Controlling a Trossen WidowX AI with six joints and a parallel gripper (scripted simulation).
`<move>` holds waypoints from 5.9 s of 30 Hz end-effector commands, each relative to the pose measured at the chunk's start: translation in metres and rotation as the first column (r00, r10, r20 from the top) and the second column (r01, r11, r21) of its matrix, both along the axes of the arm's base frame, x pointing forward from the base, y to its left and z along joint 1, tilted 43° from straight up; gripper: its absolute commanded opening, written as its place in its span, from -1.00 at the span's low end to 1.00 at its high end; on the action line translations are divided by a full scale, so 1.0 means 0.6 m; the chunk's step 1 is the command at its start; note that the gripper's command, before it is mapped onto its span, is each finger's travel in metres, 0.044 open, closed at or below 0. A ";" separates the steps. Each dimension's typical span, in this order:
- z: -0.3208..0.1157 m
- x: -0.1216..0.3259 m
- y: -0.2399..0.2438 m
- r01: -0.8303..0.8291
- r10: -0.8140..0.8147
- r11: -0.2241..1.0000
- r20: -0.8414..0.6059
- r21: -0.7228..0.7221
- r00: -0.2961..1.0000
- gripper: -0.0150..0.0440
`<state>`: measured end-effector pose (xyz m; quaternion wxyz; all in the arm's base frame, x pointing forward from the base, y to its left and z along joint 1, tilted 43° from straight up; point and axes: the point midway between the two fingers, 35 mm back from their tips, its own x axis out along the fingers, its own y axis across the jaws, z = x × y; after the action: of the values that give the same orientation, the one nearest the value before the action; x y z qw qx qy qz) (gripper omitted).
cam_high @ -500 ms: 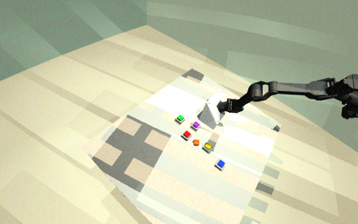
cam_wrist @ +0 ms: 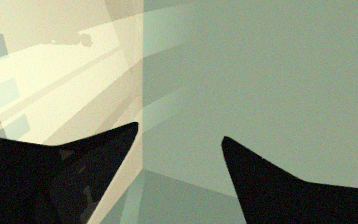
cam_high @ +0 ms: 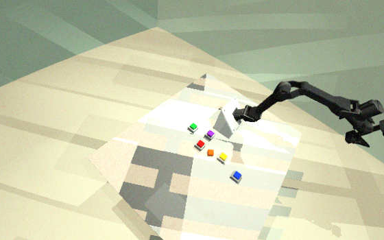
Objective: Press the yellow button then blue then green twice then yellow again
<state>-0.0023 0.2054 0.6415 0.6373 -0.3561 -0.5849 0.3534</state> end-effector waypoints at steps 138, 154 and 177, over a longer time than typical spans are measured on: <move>-0.969 0.436 -0.294 0.172 0.157 0.937 -0.073 -0.305 -0.985 -0.42; -0.814 0.504 -0.236 0.173 0.157 0.936 -0.077 -0.307 -0.985 -0.42; -0.862 0.525 -0.127 0.173 0.157 0.940 -0.078 -0.295 -0.985 -0.42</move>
<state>0.3121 0.1258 0.1288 0.6751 0.3015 0.6373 0.2173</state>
